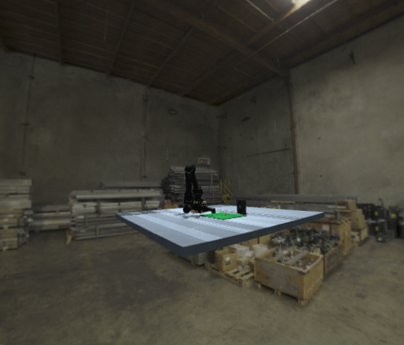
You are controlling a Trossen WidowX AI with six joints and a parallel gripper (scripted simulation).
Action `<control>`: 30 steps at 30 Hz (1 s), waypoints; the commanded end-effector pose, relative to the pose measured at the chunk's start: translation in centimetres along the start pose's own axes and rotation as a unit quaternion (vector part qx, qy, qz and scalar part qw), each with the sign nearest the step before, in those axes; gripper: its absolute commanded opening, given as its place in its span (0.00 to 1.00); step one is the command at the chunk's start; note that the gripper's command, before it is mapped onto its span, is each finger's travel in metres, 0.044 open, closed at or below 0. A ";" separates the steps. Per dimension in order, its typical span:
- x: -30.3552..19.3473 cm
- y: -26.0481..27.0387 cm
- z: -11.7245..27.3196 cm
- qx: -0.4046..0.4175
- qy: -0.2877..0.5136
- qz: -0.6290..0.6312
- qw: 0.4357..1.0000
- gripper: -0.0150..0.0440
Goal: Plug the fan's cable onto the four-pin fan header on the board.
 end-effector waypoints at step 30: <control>-1.2 0.1 -0.2 0.000 0.000 0.000 1.000 0.25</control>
Point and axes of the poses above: the point midway between the two fingers, 35 mm back from their tips, its own z axis back along the fingers, its own y axis across the jaws, x = y × z, the point moved 10 cm from there along z, back along the fingers, and after that the axes turned 5 degrees about z, right-handed, at the moved point
